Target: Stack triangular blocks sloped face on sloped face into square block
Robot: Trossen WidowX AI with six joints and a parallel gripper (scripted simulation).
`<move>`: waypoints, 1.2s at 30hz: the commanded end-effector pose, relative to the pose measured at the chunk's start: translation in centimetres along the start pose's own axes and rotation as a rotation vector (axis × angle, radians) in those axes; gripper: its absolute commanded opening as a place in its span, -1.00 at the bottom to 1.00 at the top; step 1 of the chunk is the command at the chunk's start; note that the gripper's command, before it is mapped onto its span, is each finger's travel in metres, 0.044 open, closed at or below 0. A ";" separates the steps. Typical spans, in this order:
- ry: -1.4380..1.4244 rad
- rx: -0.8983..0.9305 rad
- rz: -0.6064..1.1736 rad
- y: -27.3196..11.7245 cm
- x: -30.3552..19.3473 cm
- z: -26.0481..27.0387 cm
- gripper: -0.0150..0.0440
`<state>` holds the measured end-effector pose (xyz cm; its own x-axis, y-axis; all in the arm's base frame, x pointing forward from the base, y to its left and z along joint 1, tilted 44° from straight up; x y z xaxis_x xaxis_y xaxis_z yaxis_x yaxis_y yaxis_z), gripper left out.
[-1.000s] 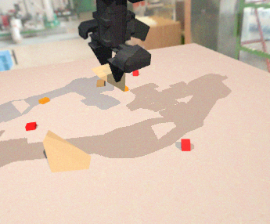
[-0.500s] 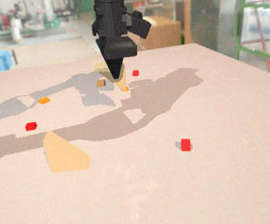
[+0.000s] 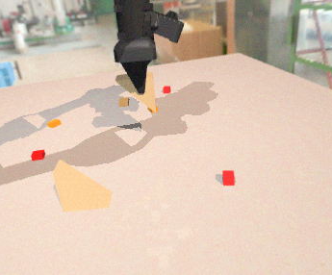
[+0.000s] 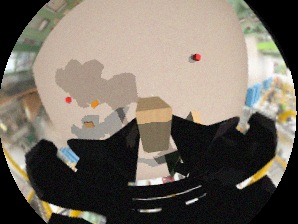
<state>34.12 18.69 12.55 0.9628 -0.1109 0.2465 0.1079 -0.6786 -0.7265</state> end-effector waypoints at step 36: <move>-0.043 0.016 -0.055 -5.3 -2.6 -16.9 -0.49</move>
<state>27.51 10.88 25.82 0.9652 -0.0508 0.2564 0.1578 -0.6686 -0.7267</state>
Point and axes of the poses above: the point midway between the two fingers, 35 mm back from their tips, its own y axis out along the fingers, its own z axis across the jaws, x = y × z, the point moved 10 cm from there along -y, back along the fingers, and after that the axes turned 3 degrees about y, right-handed, at the moved point
